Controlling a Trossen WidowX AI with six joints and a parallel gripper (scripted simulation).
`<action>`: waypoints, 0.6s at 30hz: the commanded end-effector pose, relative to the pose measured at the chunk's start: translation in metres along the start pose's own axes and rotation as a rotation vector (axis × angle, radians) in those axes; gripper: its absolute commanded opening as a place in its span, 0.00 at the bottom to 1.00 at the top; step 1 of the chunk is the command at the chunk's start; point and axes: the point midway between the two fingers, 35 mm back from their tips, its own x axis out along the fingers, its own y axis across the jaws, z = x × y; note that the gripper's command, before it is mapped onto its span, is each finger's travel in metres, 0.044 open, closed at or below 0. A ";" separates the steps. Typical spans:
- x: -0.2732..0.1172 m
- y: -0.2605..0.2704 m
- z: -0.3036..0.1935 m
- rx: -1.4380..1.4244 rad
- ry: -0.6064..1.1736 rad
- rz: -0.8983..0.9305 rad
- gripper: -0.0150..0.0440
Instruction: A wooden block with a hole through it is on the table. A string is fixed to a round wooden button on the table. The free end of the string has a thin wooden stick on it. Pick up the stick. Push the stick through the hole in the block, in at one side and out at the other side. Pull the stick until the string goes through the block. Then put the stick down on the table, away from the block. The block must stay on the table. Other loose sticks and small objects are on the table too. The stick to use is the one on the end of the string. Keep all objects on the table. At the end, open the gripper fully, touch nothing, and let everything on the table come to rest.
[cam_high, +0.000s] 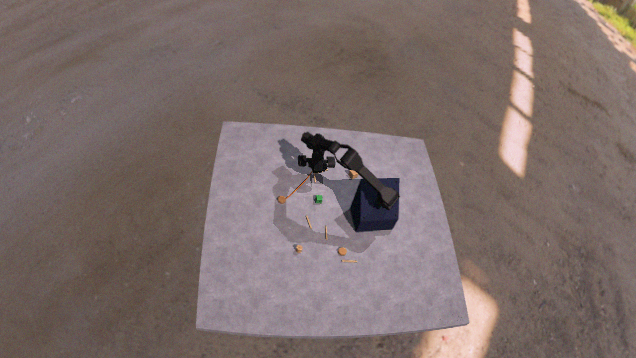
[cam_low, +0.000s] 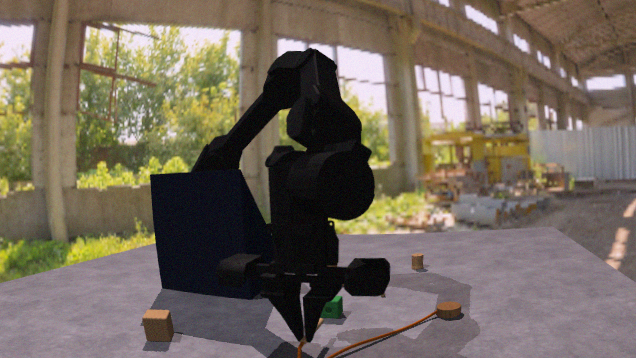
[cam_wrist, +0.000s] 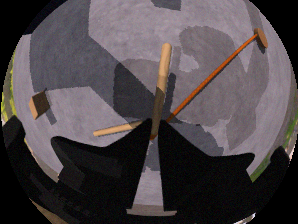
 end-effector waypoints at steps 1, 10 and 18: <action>0.005 0.003 0.003 0.004 -0.005 -0.003 0.25; 0.013 0.010 0.007 0.005 -0.009 -0.003 0.25; 0.017 0.014 0.010 0.005 -0.005 -0.002 0.25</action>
